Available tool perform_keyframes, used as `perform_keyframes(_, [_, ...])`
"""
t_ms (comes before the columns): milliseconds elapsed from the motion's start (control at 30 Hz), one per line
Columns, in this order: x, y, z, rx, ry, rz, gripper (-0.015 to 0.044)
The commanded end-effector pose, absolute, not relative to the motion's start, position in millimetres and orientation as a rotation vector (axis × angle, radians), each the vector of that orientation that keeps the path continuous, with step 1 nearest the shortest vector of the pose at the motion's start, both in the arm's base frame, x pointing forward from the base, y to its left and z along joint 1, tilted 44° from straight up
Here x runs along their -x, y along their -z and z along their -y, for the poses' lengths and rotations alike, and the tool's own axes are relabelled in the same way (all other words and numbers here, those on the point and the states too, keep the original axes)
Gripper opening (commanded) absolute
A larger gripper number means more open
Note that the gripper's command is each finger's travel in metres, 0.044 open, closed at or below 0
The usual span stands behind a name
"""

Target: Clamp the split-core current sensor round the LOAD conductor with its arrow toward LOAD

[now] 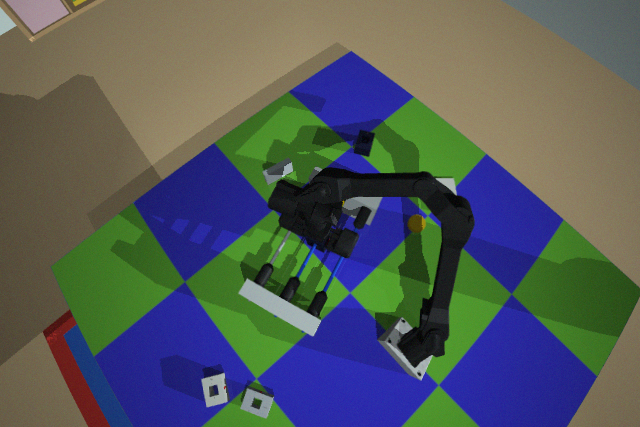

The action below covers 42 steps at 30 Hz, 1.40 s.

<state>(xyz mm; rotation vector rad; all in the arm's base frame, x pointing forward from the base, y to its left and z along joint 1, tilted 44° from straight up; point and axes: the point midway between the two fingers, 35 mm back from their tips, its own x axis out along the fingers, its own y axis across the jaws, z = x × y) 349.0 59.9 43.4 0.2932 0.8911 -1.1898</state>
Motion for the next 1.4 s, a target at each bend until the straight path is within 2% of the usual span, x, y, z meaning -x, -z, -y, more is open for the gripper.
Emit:
perform_keyframes(0, [-348.9, -43.5, -59.9, -0.296, 1.192, -0.891, 0.0267])
perform_keyframes(500, [-348.9, -43.5, -59.9, -0.296, 1.192, -0.891, 0.0267])
perform_keyframes(1267, [-349.0, -43.4, -59.9, -0.293, 1.190, -0.891, 0.0114])
perform_keyframes(1367, [-349.1, -43.5, -60.5, -0.307, 1.162, -0.883, 0.0035])
